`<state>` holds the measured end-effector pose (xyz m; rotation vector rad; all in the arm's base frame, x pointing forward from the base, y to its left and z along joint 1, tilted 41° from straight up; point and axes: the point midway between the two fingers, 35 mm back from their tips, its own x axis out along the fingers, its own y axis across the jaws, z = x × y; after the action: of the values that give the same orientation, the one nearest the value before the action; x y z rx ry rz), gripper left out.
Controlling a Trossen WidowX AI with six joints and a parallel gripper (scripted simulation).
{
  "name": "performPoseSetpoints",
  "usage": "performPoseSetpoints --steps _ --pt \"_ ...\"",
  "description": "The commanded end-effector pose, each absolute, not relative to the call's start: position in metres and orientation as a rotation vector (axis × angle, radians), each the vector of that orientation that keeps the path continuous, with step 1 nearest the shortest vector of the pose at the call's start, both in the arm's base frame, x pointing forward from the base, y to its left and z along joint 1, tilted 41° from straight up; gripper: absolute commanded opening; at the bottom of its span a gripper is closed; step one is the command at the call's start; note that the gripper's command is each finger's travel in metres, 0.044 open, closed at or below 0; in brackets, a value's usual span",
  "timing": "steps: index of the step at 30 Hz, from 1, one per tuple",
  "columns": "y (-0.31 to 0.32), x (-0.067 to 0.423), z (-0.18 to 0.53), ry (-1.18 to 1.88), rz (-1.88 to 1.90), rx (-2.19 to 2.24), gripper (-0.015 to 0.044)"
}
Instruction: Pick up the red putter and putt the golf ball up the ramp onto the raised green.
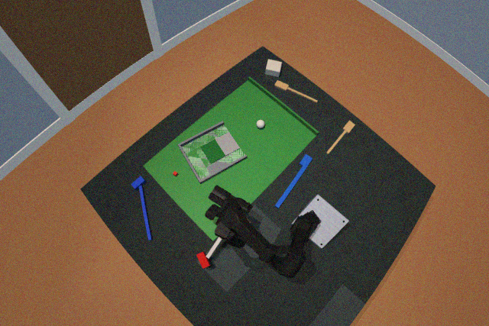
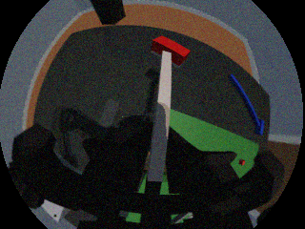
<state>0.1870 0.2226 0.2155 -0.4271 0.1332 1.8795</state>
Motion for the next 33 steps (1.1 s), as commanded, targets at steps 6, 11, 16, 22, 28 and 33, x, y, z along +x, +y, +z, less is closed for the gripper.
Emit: performPoseSetpoints --steps 6,11,16,22,28,33 --pt "0.214 0.188 0.228 0.132 1.873 -0.415 0.0" --pt "0.206 0.215 0.223 0.301 1.799 -0.303 0.0" --pt "0.193 0.245 0.215 0.481 1.7 -0.167 0.0" --pt "0.173 0.28 0.203 0.677 1.564 0.003 0.0" --pt "0.148 0.312 0.188 0.851 1.415 0.181 0.0" --pt "0.124 0.337 0.173 0.979 1.281 0.335 0.0"
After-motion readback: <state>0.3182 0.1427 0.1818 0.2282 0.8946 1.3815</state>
